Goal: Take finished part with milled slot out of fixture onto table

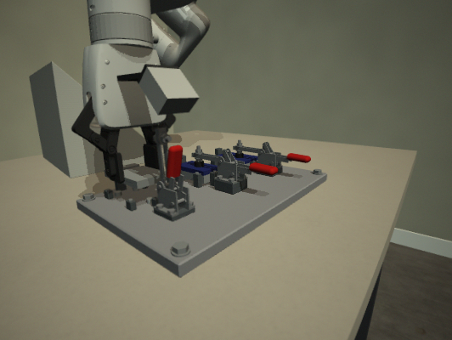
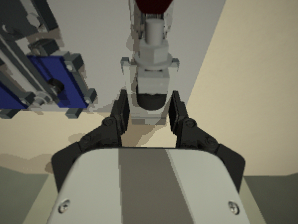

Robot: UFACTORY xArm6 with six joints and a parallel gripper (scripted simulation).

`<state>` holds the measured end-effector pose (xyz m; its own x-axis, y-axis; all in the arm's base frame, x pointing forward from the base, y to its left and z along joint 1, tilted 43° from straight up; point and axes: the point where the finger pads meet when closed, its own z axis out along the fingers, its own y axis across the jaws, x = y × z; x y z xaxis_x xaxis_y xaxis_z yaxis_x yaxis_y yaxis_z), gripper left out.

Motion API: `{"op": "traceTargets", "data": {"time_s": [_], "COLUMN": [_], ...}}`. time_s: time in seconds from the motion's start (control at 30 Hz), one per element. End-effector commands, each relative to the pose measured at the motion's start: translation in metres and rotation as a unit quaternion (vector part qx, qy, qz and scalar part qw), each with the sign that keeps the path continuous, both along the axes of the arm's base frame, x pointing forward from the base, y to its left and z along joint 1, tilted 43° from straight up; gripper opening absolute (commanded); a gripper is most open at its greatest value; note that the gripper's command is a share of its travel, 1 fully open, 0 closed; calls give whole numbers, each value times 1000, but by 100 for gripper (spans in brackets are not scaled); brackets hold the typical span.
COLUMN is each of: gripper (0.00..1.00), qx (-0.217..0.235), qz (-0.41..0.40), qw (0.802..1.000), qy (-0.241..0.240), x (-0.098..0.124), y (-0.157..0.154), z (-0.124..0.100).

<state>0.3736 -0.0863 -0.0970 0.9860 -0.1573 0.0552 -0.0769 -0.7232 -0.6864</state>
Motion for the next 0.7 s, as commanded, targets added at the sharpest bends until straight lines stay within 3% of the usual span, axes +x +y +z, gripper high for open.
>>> {"op": "traceTargets", "data": {"time_s": [0.0, 0.67], "gripper": [0, 0], "qx": [-1, -1], "qz": [-1, -1], "qw": [1000, 1000], "qy": [-1, -1], "x": [1, -1], "y": [-3, -10], "z": [3, 10]}}
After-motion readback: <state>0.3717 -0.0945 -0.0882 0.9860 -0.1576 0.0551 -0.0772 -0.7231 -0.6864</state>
